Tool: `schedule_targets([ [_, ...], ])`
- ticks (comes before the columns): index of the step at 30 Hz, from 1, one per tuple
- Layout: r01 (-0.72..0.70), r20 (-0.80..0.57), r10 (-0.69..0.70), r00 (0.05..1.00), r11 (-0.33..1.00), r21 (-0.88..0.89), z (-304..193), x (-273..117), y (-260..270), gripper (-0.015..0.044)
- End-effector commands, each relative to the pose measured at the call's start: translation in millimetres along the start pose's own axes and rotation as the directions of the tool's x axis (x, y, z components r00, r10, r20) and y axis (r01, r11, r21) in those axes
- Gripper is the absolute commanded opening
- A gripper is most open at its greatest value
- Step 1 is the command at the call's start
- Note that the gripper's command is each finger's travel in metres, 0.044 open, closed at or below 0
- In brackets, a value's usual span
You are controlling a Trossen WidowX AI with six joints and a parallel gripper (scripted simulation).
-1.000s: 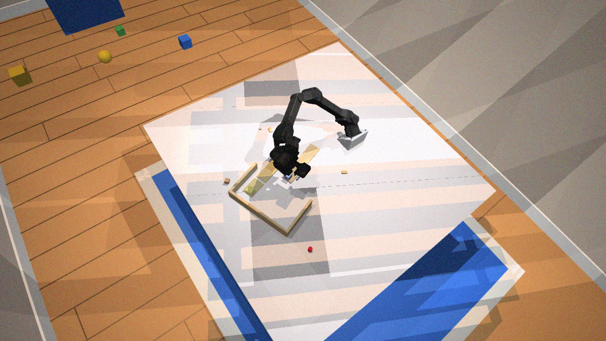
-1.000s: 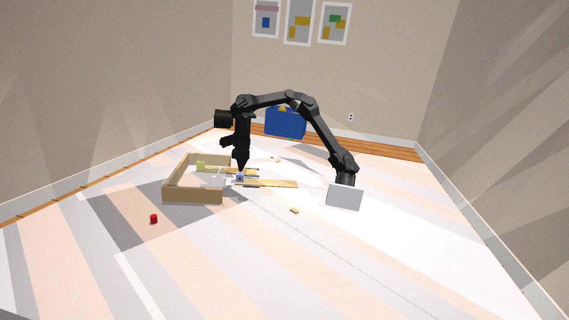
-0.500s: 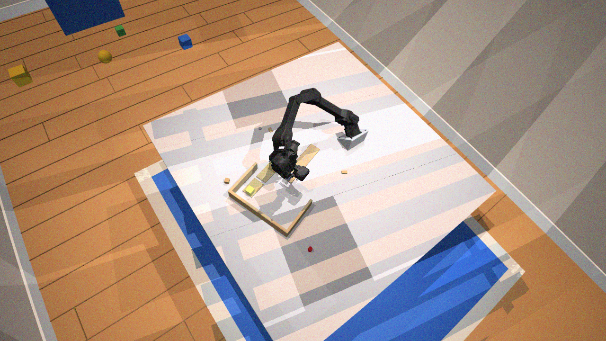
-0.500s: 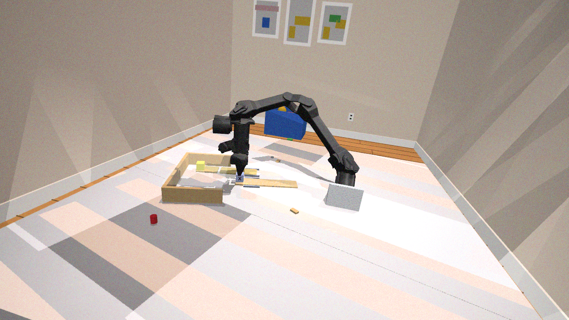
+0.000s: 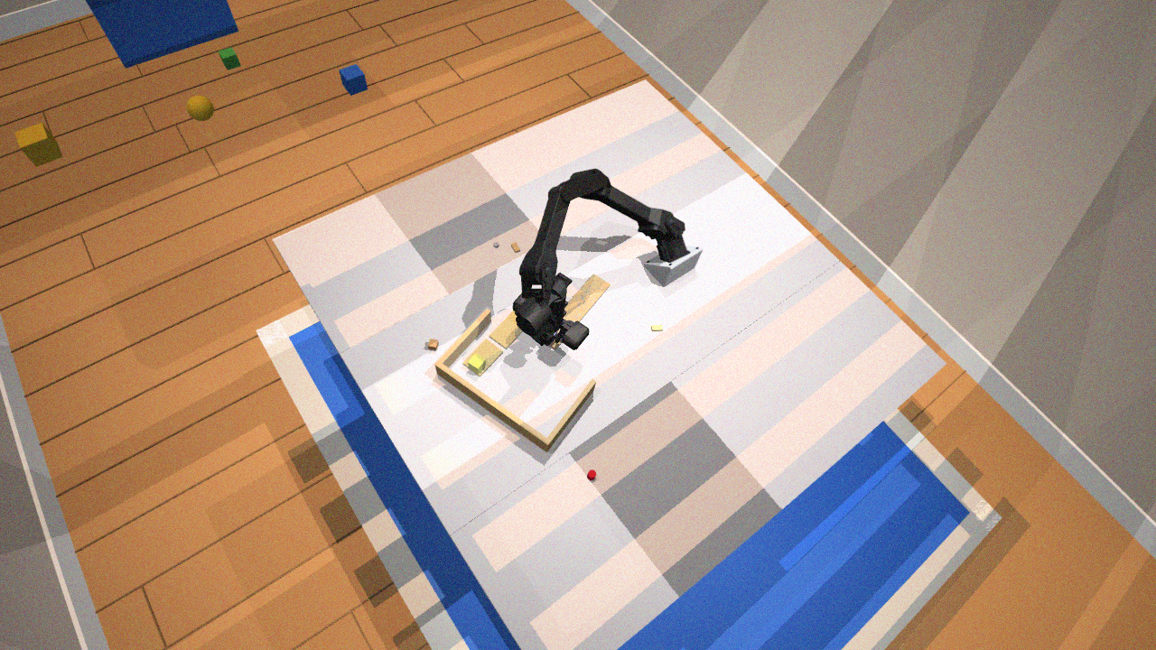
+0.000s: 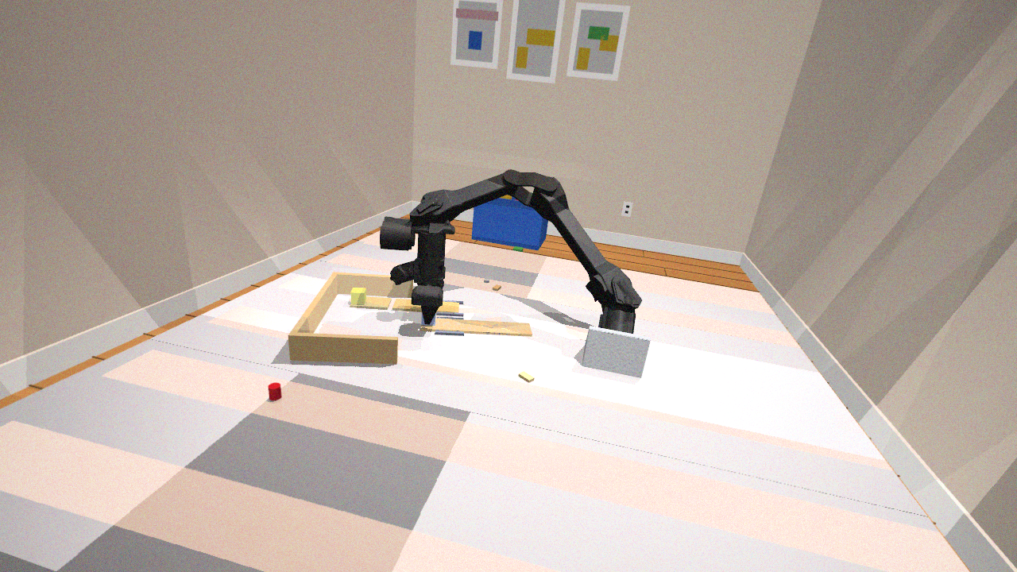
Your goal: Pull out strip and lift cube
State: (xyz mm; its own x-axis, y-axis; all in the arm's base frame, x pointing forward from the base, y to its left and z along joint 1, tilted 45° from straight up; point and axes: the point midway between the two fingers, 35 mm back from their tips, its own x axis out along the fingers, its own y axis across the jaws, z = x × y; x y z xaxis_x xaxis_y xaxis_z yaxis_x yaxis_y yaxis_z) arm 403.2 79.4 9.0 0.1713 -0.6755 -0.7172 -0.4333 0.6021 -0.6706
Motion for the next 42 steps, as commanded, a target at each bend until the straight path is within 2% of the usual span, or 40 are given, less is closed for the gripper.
schedule_targets([
  [1,0.005,-0.003,-0.005,1.0,1.0,-0.008,-1.2,4.3,0.2,0.025],
  [2,0.005,-0.003,-0.005,1.0,1.0,-0.008,-1.2,4.3,0.2,0.025],
  [6,0.0,-0.002,0.0,1.0,1.0,0.0,-0.4,2.2,-0.2,0.0145],
  [12,0.0,-0.002,0.0,1.0,1.0,0.0,-0.4,2.2,-0.2,0.0105],
  [16,0.0,-0.002,0.0,1.0,1.0,-0.001,-3.0,-0.3,1.0,0.0],
  [28,0.002,-0.005,-0.002,1.0,1.0,-0.01,-53.8,-38.5,20.0,0.0],
  [42,0.002,-0.006,-0.002,1.0,1.0,-0.012,-89.0,-40.7,32.6,0.0],
])
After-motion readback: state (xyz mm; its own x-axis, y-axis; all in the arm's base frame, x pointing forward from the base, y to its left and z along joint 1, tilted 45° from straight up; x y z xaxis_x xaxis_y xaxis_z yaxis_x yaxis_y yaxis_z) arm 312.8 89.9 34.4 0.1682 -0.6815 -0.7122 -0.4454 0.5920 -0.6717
